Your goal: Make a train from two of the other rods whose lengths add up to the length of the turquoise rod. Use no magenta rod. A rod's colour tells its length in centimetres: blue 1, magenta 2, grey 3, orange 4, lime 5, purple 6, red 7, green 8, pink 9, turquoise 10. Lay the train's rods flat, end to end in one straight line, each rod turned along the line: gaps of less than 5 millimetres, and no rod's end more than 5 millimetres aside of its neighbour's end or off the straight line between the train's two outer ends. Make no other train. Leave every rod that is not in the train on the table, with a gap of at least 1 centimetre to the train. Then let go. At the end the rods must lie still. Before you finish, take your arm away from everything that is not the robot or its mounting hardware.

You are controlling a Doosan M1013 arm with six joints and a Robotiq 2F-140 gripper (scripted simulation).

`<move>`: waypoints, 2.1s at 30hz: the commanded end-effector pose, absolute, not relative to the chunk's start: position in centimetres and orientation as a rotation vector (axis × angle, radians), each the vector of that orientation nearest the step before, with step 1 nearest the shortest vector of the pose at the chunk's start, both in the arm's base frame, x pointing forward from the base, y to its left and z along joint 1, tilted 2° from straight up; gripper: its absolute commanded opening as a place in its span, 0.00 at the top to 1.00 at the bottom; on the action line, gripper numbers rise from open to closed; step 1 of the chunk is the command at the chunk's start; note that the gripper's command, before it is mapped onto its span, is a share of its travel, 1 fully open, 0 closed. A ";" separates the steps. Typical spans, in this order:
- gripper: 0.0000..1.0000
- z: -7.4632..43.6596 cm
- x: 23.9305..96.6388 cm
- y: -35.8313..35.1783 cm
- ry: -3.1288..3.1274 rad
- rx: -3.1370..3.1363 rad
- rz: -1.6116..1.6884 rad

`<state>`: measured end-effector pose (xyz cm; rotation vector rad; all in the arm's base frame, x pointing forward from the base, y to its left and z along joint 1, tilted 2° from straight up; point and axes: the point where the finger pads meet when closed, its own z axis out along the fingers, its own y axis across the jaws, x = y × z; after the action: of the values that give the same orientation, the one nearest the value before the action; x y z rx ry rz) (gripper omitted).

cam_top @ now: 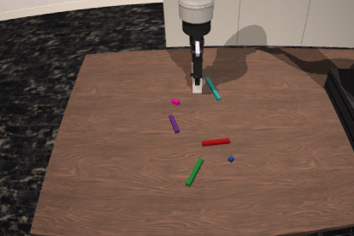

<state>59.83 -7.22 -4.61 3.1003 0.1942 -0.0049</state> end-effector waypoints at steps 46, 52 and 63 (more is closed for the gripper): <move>0.77 -4.6 59.8 -7.2 0.194 3.100 -0.005; 0.77 -3.7 59.8 -7.2 0.194 3.100 -0.005; 0.77 2.4 59.8 -7.0 0.194 3.100 -0.005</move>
<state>59.84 -7.04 0.57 3.1002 0.1942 -0.0040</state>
